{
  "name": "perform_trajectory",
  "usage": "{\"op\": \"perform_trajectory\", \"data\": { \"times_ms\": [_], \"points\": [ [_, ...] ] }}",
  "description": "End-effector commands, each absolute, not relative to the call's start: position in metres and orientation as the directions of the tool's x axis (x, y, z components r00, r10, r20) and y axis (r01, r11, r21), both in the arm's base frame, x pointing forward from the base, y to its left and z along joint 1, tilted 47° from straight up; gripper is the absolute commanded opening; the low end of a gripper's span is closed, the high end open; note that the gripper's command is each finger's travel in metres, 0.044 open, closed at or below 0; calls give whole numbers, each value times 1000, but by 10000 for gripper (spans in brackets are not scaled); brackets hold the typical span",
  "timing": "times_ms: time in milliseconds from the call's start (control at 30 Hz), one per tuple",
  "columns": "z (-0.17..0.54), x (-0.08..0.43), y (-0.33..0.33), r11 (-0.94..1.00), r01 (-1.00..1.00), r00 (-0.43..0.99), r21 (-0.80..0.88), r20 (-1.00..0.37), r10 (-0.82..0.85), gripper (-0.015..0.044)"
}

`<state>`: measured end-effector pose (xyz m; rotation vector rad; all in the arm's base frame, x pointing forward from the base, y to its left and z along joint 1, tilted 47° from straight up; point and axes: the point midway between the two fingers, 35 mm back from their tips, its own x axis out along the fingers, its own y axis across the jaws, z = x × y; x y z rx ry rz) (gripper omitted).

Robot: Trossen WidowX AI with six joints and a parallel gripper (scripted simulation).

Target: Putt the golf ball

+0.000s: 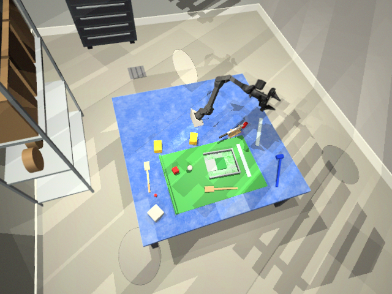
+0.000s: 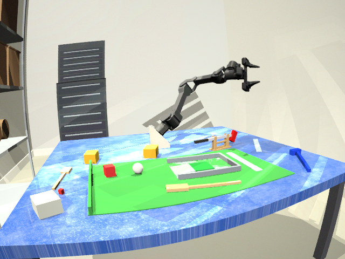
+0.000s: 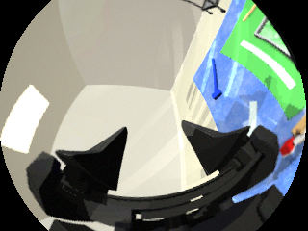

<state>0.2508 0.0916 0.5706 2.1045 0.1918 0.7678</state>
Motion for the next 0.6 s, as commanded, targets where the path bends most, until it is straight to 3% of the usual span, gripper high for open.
{"op": "perform_trajectory", "data": {
  "times_ms": [0, 233, 567],
  "points": [
    [568, 253, 92, -601, -139, 802, 787, 445, 398, 426],
    [484, 311, 98, -26, -131, 884, 991, 128, 449, 440],
    [399, 344, 94, 487, -93, 861, 868, -175, 478, 440]
  ]
}}
